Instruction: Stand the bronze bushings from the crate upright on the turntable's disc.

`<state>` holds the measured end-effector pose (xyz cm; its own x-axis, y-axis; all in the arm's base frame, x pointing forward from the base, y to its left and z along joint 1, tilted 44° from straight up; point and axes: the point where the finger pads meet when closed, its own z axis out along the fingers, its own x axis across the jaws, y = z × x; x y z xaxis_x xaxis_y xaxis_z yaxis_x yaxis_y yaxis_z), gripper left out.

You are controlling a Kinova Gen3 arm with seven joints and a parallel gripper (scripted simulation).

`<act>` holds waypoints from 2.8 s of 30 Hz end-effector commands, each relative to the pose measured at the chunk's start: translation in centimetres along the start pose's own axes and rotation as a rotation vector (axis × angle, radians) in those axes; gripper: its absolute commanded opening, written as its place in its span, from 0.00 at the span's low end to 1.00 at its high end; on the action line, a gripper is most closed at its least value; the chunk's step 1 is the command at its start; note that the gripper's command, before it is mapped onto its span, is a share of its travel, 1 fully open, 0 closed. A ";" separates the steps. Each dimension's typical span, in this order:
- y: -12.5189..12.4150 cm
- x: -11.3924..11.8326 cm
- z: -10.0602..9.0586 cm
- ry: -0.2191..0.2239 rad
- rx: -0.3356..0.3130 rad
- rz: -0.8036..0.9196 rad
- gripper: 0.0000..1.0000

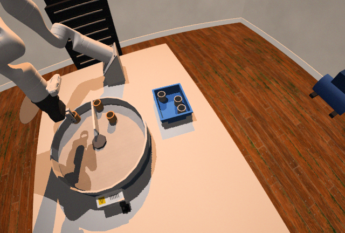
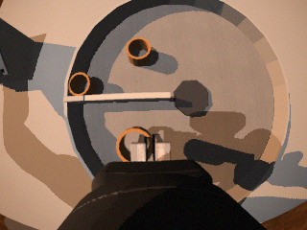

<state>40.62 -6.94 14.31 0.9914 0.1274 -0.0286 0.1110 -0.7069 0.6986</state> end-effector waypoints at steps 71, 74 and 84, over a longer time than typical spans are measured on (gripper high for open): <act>0.0 0.1 4.6 0.002 0.000 0.000 0.00; 0.0 0.1 4.8 0.002 0.000 0.000 0.00; 0.0 0.1 6.2 0.002 0.000 0.000 0.00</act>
<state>41.24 -10.92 10.05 0.9907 0.1337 -0.0239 0.1125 -0.7091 0.6961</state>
